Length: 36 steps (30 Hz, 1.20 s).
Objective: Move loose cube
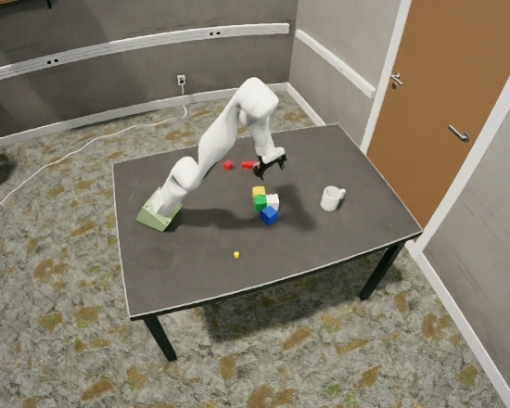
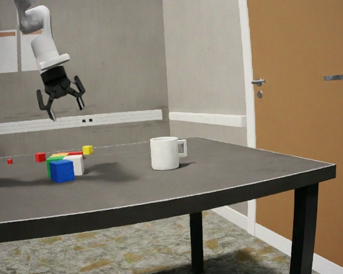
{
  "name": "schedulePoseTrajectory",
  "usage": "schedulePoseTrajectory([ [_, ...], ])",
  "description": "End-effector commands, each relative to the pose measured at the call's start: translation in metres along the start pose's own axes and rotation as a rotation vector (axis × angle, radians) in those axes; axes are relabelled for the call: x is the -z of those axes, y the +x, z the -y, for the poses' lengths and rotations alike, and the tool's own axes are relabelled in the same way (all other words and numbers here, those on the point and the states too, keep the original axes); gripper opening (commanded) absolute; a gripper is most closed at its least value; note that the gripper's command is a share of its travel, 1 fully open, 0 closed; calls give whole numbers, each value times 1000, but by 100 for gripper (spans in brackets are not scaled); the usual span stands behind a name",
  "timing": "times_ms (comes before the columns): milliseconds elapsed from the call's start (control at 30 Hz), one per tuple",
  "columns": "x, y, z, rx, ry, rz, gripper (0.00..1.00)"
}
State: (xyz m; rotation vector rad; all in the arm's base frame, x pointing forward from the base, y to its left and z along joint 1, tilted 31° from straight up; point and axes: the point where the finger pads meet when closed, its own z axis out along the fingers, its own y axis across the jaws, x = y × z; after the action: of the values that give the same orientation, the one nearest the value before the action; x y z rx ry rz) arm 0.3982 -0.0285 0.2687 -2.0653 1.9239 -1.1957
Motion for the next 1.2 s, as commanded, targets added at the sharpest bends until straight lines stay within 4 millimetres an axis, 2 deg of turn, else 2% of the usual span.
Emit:
schedulePoseTrajectory([
  [0,0,0,0,0,1,0,100],
  [700,-2,3,-2,-42,-12,0,100],
  [833,-8,14,-12,-197,-60,-5,100],
  [1033,-23,40,-36,-610,-169,-31,100],
  [1100,-23,40,-36,-610,-169,-31,100],
  [1167,-27,49,-43,-784,-207,-47,100],
])
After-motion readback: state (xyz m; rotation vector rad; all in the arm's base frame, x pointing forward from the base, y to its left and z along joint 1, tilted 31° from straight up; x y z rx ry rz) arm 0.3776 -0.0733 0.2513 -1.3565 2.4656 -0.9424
